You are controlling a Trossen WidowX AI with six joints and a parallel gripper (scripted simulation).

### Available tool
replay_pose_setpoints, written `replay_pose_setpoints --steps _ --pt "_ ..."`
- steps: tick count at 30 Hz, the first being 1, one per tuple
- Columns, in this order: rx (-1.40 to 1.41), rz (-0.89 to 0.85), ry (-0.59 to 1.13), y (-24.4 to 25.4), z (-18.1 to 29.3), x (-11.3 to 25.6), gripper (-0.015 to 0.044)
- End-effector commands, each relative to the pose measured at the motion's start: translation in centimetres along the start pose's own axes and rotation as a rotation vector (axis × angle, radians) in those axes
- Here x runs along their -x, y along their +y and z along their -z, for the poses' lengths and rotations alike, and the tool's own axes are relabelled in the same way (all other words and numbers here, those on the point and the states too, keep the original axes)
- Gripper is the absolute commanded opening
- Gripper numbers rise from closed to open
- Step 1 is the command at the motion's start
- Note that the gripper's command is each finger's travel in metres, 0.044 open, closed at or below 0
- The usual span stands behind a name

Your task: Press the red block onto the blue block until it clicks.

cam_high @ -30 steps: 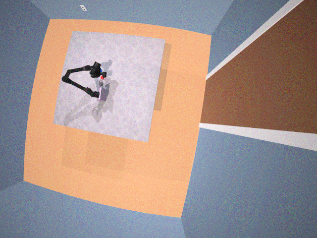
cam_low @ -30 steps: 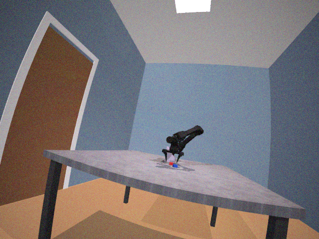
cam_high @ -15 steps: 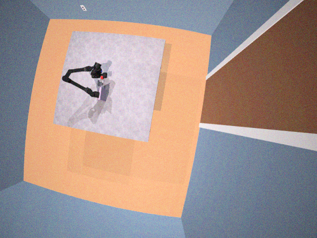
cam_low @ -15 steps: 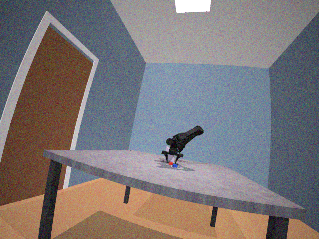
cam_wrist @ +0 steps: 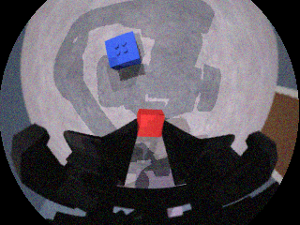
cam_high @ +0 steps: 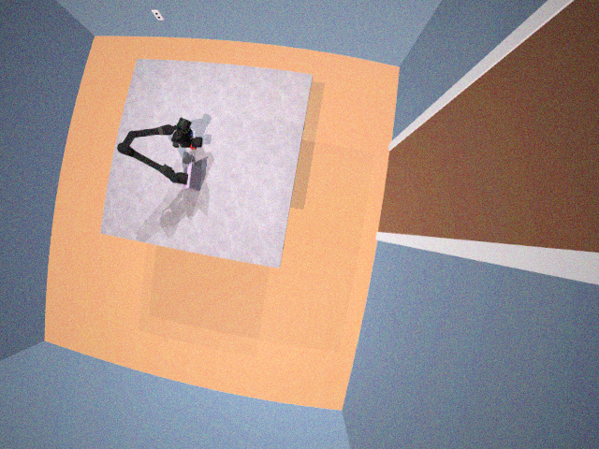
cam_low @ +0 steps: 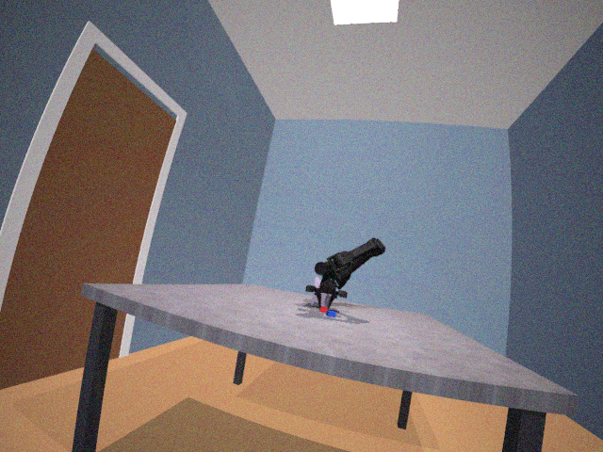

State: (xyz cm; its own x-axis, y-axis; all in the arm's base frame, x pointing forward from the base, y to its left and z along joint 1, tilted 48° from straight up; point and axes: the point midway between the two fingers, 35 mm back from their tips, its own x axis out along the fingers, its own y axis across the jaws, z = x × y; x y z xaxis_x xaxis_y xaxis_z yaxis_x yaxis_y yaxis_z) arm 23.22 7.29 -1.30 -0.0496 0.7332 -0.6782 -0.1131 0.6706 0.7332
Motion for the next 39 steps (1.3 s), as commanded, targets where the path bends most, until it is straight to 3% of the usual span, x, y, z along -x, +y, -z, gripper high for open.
replay_pose_setpoints --steps 1,27,39 --pt "-0.003 0.001 0.000 -0.1 0.0 0.2 0.0000" --pt "-0.005 0.005 0.001 -0.8 0.7 11.7 0.0000" --pt "0.074 0.016 0.000 -0.2 -2.1 10.6 0.0000"
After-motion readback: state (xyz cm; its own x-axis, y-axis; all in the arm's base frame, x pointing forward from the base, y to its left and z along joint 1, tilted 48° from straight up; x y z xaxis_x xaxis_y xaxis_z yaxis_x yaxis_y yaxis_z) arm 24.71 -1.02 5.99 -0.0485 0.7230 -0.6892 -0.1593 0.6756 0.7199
